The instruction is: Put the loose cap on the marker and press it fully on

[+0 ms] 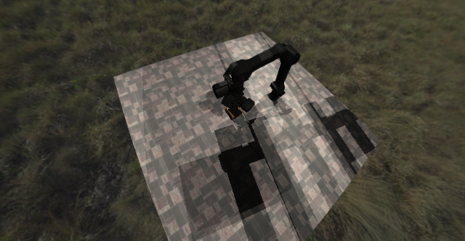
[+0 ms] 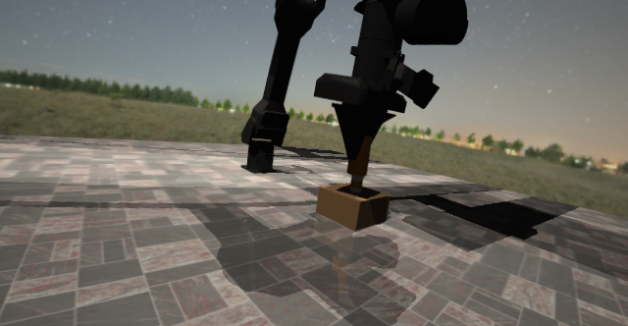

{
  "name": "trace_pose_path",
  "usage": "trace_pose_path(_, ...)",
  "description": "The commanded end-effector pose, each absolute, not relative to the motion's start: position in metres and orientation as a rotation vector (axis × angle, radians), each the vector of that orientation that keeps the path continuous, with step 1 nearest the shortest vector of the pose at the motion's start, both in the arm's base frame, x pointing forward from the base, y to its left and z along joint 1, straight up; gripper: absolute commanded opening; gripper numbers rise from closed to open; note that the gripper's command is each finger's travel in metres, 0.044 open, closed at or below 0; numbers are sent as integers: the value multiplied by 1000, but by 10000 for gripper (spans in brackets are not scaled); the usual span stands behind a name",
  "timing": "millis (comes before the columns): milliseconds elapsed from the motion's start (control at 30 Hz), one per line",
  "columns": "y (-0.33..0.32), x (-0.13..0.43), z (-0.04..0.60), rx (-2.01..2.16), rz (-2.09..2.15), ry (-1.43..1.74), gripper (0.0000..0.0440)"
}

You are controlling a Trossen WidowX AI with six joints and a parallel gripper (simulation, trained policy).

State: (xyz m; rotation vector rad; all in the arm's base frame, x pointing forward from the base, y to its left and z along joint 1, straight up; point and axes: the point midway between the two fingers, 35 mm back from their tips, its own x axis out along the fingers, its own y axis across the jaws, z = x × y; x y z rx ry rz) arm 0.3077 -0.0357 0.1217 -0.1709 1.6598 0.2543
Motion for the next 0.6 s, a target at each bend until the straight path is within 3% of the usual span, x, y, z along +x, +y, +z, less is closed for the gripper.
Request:
trace_pose_path(0,-34,302,103,-169,276,1711,12)
trace_pose_path(467,-34,302,100,-178,283,1710,23)
trace_pose_path(500,-34,302,100,-178,284,1711,50)
trace_pose_path(567,-34,300,98,-182,292,1717,55)
